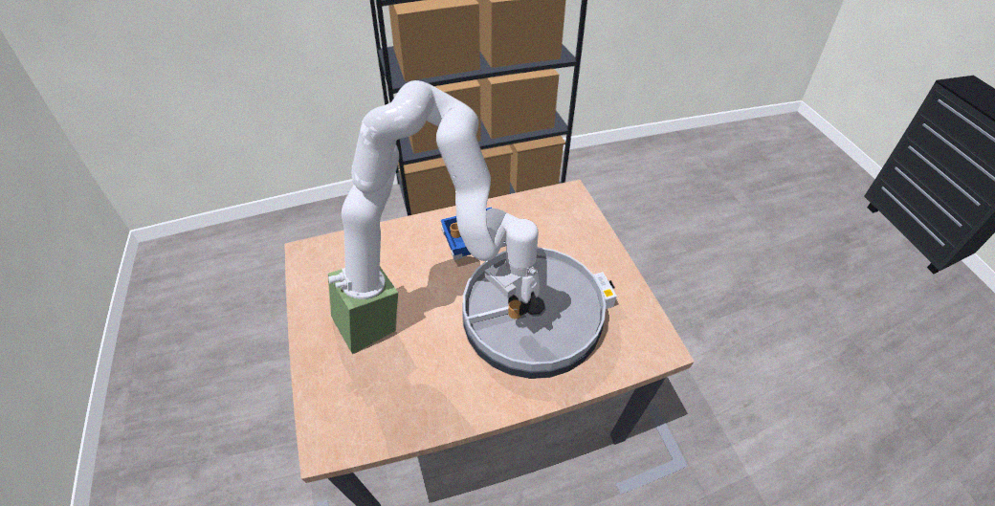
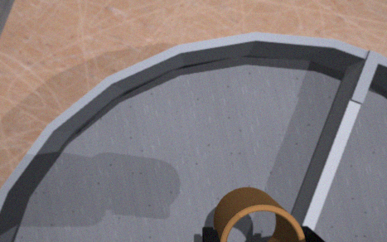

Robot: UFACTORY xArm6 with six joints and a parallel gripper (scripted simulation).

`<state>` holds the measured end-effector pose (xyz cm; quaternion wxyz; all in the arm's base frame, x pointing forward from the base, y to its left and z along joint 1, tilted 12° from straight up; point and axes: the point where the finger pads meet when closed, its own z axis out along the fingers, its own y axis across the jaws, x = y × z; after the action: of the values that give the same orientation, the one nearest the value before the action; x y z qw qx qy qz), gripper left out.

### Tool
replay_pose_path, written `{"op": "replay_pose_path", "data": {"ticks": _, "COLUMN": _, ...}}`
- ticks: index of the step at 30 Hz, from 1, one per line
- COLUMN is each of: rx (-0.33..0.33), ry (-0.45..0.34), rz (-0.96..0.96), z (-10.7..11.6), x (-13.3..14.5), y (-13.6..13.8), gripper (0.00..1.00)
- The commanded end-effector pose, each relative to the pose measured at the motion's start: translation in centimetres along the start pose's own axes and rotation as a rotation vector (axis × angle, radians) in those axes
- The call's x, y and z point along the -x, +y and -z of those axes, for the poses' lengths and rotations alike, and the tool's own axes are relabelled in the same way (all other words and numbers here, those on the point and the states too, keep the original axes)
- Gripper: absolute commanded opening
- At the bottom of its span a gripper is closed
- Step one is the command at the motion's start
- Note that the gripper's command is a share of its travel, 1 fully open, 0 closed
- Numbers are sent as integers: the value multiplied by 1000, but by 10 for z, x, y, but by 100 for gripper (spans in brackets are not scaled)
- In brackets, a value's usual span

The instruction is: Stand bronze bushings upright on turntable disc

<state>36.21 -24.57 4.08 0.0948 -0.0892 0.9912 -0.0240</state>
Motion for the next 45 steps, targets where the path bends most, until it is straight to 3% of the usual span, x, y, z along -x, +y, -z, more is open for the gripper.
{"op": "replay_pose_path", "data": {"ticks": 1, "rx": 47, "ry": -29, "rz": 11, "z": -5, "x": -2, "y": -35, "gripper": 0}}
{"op": "replay_pose_path", "data": {"ticks": 41, "rx": 47, "ry": -29, "rz": 11, "z": -6, "x": -4, "y": -42, "gripper": 0}}
{"op": "replay_pose_path", "data": {"ticks": 45, "rx": 47, "ry": -29, "rz": 11, "z": -16, "x": -3, "y": -41, "gripper": 0}}
